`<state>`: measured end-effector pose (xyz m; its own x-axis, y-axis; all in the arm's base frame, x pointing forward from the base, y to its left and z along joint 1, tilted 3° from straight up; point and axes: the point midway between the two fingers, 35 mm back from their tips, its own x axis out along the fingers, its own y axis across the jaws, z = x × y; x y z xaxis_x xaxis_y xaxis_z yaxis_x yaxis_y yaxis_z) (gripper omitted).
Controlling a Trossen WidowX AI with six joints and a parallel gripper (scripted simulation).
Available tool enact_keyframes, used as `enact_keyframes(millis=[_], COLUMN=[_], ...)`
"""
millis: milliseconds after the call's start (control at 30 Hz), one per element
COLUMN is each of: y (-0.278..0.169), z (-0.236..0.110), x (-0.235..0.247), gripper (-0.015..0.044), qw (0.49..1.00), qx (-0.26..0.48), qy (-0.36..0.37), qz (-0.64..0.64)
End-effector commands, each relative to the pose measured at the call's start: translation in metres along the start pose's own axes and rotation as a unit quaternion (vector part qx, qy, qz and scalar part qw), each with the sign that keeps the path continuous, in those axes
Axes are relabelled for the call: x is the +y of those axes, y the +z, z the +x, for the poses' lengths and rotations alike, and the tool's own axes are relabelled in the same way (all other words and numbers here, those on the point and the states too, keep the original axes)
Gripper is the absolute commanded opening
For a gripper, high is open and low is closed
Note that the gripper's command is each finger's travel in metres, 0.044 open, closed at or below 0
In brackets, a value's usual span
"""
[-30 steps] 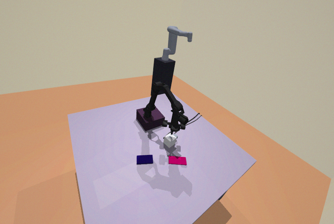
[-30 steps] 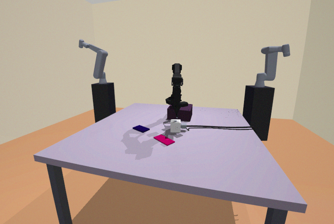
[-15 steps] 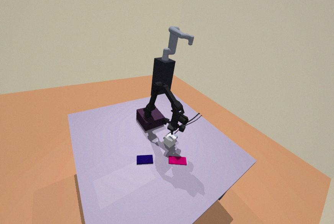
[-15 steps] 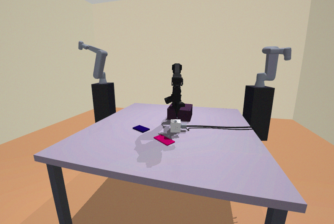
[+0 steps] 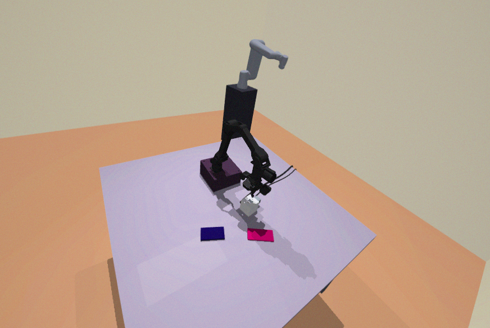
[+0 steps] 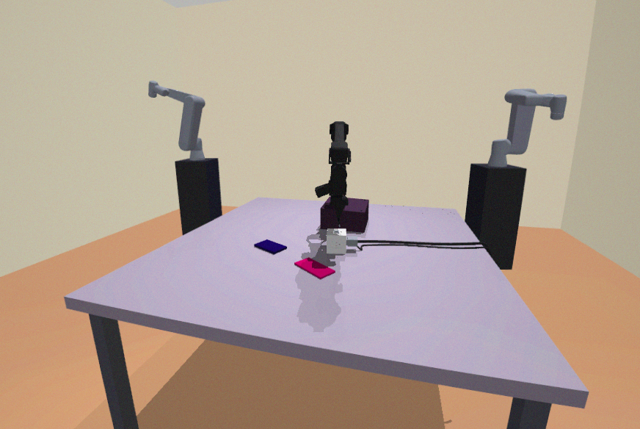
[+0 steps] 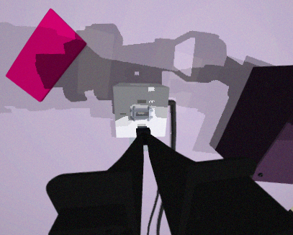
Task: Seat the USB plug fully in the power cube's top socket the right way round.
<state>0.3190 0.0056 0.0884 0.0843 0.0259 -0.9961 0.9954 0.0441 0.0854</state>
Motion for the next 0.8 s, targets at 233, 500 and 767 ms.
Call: enact_keyframes(millis=[233,500,767], y=[0.0000,0.0005,0.0010], z=[0.0002,0.0009,0.0018], x=[-0.0001,-0.0001,-0.0002], gripper=[0.0000,0.0000,0.0000], qw=[1.000,1.000,1.000], qx=[0.000,-0.002,-0.004], qy=[0.000,0.000,0.000], qz=[0.005,0.006,0.007])
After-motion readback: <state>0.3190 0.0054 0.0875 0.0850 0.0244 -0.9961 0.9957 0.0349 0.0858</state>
